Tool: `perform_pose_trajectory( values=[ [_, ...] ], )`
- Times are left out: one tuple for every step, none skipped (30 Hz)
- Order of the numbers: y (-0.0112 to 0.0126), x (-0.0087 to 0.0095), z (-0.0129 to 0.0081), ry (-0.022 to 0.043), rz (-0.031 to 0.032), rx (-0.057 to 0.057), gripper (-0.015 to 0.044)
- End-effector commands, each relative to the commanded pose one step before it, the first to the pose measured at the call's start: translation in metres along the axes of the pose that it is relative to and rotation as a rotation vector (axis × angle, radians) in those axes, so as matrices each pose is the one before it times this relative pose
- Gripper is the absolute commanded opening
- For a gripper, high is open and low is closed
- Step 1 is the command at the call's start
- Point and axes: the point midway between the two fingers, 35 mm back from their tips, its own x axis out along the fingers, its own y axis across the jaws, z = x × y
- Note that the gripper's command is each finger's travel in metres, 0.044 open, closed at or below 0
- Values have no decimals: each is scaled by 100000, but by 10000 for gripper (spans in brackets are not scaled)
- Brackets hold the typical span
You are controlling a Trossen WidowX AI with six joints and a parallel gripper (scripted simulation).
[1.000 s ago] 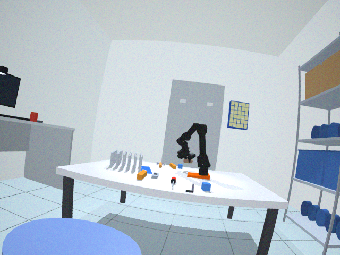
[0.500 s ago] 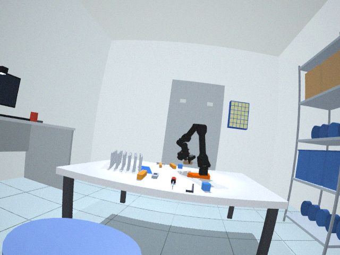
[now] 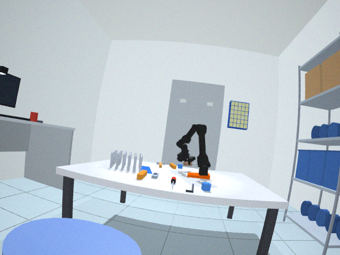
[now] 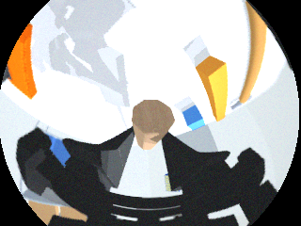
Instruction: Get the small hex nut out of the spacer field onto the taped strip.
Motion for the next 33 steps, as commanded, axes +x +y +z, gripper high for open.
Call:
perform_pose_trajectory(
  values=[
    [177, 329, 115, 806, 316, 375, 0],
    [26, 66, 49, -1, 1, -1, 0],
    [26, 66, 49, -1, 1, -1, 0],
    [26, 66, 49, -1, 1, -1, 0],
    [27, 65, 49, -1, 1, -1, 0],
    [27, 65, 49, -1, 1, -1, 0],
    [27, 65, 49, -1, 1, -1, 0],
    [27, 65, 49, -1, 1, -1, 0],
    [28, 65, 49, -1, 1, -1, 0],
    [28, 65, 49, -1, 1, -1, 0],
    [28, 64, 49, -1, 1, -1, 0],
    [28, 64, 49, -1, 1, -1, 0],
    [29, 64, 49, -1, 1, -1, 0],
    [29, 64, 49, -1, 1, -1, 0],
    [29, 64, 49, -1, 1, -1, 0],
    [29, 64, 49, -1, 1, -1, 0],
    [30, 64, 49, -1, 1, -1, 0],
    [30, 63, 49, -1, 1, -1, 0],
    [30, 63, 49, -1, 1, -1, 0],
    [30, 63, 49, -1, 1, -1, 0],
    [31, 63, 49, -1, 1, -1, 0],
    [31, 63, 49, -1, 2, -1, 0],
    [31, 63, 49, -1, 2, -1, 0],
    [31, 62, 49, -1, 2, -1, 0],
    [32, 62, 49, -1, 2, -1, 0],
    [32, 62, 49, -1, 2, -1, 0],
    [32, 62, 49, -1, 2, -1, 0],
    [32, 62, 49, -1, 2, -1, 0],
    [32, 61, 49, -1, 2, -1, 0],
    [33, 61, 49, -1, 2, -1, 0],
    [33, 61, 48, -1, 2, -1, 0],
    [33, 61, 48, -1, 2, -1, 0],
    [33, 61, 48, -1, 2, -1, 0]
  ],
)
